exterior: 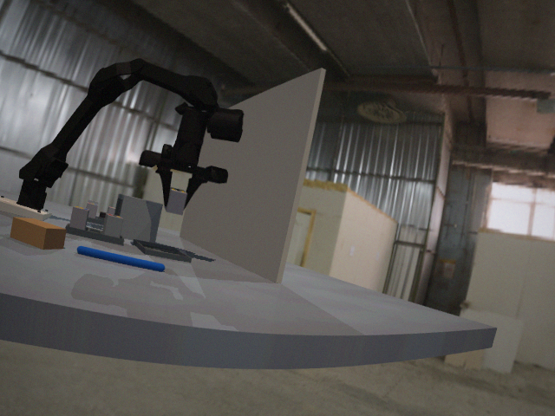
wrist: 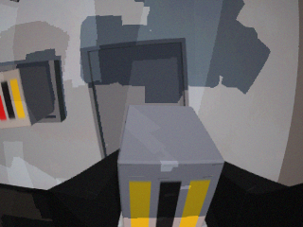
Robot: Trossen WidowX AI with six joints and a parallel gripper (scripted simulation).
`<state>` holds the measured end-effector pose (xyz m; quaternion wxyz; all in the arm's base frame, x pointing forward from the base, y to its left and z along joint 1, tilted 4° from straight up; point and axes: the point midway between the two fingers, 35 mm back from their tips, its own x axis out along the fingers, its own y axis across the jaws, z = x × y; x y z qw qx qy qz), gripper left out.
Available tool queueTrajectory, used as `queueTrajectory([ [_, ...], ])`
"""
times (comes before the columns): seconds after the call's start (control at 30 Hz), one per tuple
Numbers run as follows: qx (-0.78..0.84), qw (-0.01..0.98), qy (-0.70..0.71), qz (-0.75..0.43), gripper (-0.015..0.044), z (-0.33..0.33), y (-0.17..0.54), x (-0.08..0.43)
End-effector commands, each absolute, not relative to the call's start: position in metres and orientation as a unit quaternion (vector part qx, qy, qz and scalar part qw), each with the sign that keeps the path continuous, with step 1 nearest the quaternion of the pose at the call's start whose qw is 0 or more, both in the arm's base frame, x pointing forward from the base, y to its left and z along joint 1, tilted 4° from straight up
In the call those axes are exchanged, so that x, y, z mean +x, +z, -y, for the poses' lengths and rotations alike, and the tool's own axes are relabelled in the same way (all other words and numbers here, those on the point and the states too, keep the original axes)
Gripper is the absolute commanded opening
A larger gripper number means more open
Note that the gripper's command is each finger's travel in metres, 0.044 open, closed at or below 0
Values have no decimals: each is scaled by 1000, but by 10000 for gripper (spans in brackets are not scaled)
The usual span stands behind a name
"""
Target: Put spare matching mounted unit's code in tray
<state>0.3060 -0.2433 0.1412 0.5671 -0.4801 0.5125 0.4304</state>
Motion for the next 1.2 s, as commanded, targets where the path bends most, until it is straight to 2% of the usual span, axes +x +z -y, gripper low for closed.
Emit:
queueTrajectory([
  [0.0, -477, 568, 432, -514, 0, 242, 136, 306],
  [1.17, -476, 567, 434, -514, 0, 241, 111, 307],
])
